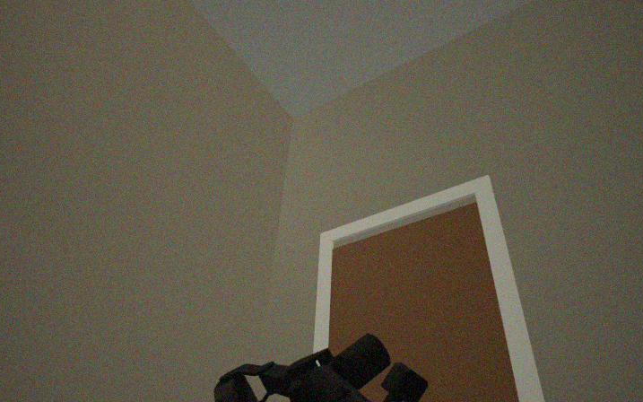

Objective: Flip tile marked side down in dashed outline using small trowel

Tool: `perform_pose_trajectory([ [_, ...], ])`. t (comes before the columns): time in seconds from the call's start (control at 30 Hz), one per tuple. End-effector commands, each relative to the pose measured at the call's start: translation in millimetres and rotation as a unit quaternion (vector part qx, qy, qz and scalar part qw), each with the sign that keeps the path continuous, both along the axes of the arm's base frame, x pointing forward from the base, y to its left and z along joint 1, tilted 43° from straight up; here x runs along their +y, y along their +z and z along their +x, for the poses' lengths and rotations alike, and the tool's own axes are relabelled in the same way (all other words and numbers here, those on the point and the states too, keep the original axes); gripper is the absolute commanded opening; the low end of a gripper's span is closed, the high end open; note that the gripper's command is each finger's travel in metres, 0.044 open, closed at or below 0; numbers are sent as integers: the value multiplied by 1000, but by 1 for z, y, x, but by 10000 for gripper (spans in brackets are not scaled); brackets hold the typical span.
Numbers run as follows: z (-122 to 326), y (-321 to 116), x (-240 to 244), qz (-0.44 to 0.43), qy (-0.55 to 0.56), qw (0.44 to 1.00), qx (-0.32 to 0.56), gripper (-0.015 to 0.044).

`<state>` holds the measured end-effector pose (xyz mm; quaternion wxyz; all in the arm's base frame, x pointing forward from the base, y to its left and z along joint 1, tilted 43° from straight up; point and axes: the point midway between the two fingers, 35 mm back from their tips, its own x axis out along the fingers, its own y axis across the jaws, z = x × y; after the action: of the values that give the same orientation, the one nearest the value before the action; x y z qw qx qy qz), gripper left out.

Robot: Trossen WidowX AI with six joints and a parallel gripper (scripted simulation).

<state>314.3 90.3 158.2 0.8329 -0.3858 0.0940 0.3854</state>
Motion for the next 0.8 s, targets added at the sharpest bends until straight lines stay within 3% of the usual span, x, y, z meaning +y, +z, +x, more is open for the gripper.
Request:
perform_pose_trajectory([
  [0.0, 3, 5, -2, -1, -6, 1000, -7, 0],
  [0.77, 45, -32, -50, 2, -39, 998, 38, 0],
])
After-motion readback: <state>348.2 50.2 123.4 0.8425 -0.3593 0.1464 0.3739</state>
